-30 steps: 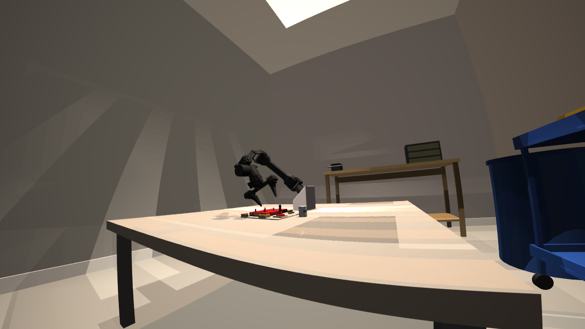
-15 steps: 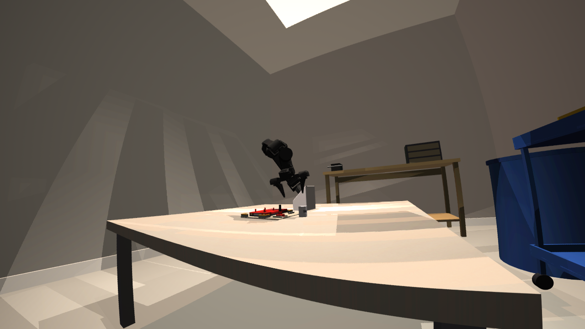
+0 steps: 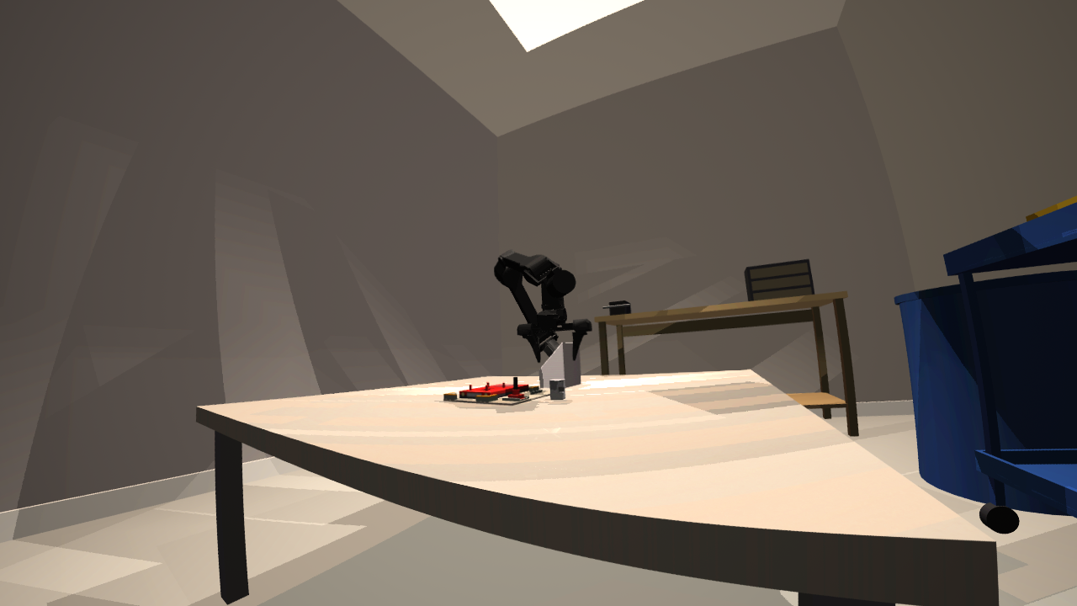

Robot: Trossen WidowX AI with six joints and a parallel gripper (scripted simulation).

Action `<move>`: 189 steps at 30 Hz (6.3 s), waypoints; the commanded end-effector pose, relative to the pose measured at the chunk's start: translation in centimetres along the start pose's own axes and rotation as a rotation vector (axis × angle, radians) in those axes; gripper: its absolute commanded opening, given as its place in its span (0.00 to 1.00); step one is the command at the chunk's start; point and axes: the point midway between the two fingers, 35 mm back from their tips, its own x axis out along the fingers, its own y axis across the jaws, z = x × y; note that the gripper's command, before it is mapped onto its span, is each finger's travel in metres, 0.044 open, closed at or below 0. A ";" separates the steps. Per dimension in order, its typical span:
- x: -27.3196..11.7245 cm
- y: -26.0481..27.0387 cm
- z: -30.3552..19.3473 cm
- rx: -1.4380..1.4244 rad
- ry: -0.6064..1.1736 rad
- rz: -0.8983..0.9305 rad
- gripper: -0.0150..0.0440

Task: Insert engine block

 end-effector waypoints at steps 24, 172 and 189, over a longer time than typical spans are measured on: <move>5.4 -0.3 -0.5 -0.010 0.020 -0.013 1.00; -3.0 0.9 0.0 -1.956 0.023 0.013 0.25; -2.7 0.9 -0.1 -2.545 0.021 0.021 0.25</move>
